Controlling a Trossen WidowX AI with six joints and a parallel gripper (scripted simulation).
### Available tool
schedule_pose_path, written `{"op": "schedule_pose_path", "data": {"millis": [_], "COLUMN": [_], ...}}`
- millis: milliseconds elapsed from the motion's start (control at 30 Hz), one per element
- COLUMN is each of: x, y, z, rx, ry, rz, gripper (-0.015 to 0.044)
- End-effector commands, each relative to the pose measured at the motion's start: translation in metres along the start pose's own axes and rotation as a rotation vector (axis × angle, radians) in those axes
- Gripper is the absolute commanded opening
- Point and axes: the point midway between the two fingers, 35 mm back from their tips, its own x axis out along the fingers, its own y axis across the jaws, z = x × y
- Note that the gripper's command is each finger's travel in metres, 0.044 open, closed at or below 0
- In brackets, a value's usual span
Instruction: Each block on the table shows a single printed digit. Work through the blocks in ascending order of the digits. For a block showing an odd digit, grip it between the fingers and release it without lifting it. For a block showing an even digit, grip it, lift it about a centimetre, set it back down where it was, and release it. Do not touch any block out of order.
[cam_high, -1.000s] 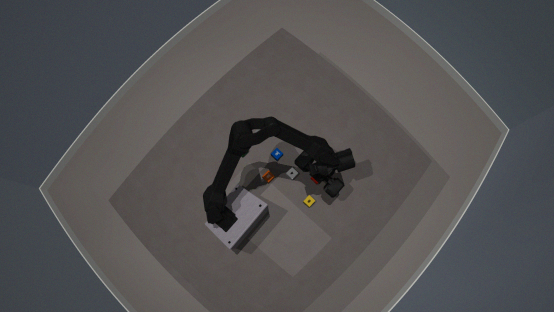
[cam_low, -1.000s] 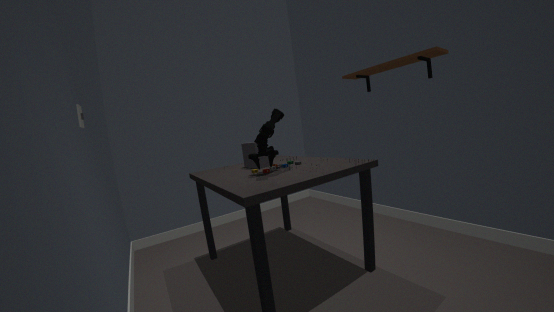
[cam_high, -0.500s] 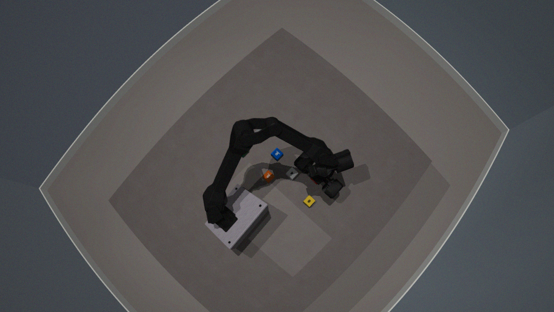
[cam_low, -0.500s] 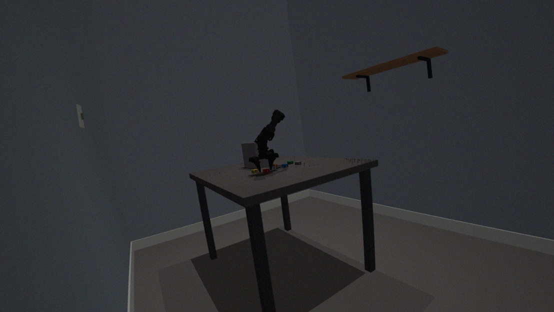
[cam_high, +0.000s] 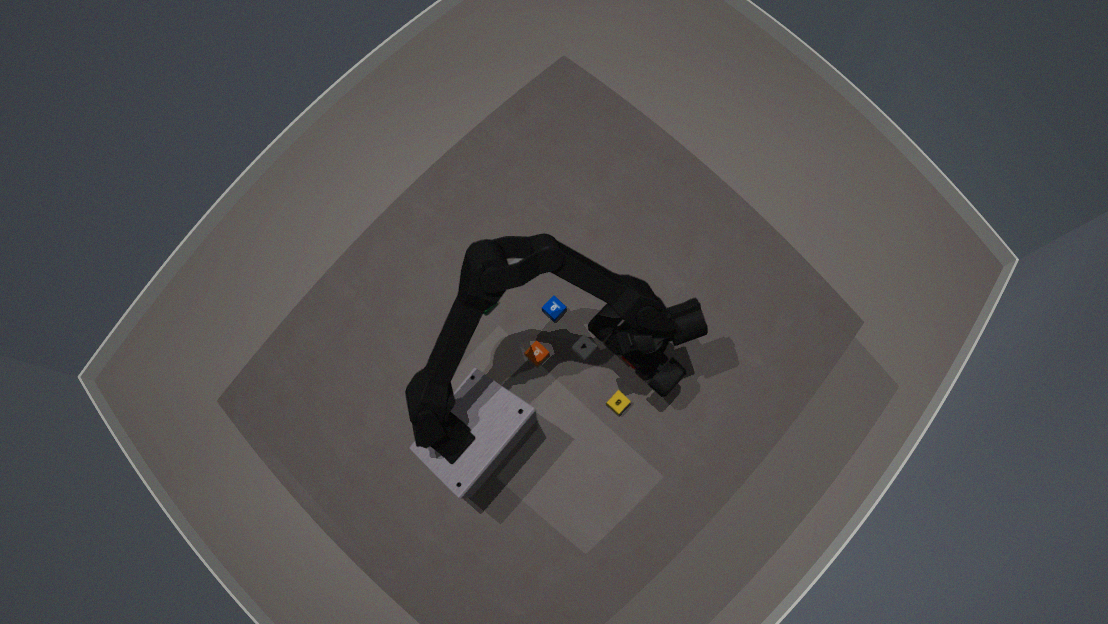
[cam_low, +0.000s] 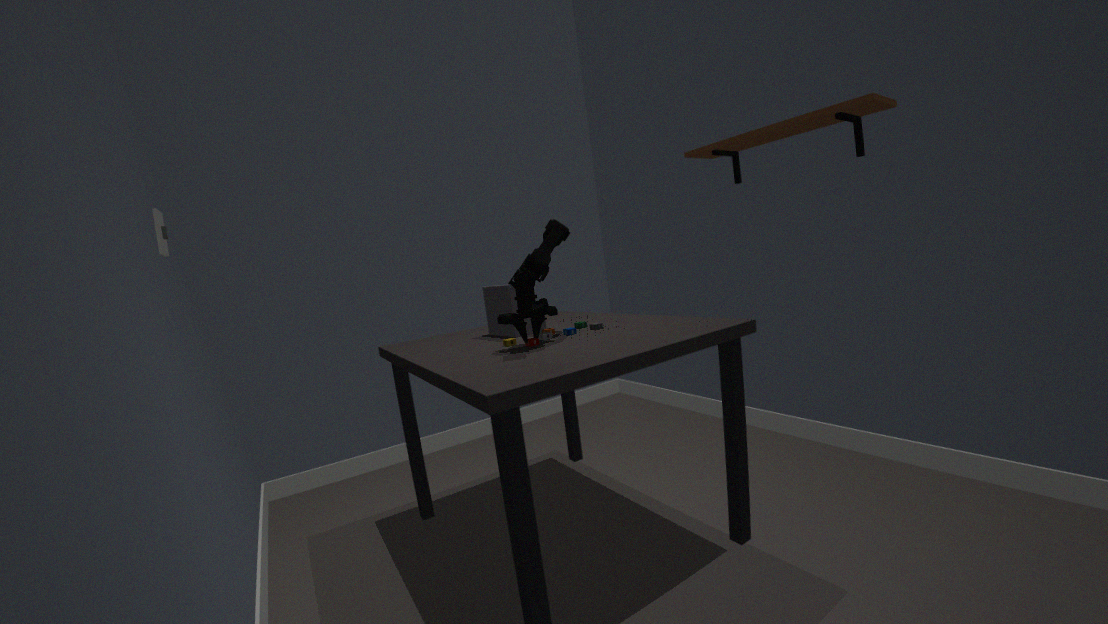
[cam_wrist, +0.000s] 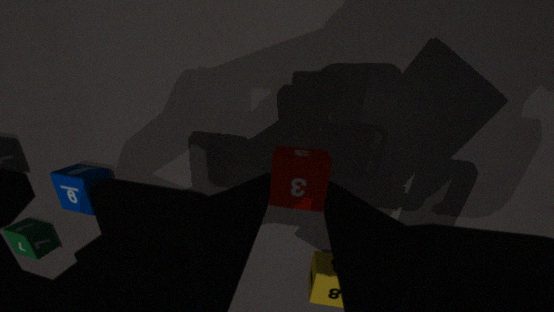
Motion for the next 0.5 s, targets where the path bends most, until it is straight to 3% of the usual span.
{"op": "schedule_pose_path", "data": {"millis": [0, 233, 467], "x": [0.0003, 0.0003, 0.0003], "y": [0.0006, 0.0006, 0.0006], "z": [0.0004, 0.0004, 0.0004], "rx": [0.006, 0.006, 0.006], "ry": [-0.003, -0.003, -0.003], "rz": [0.005, 0.005, 0.005], "gripper": [0.0120, 0.0120, 0.0304]}}
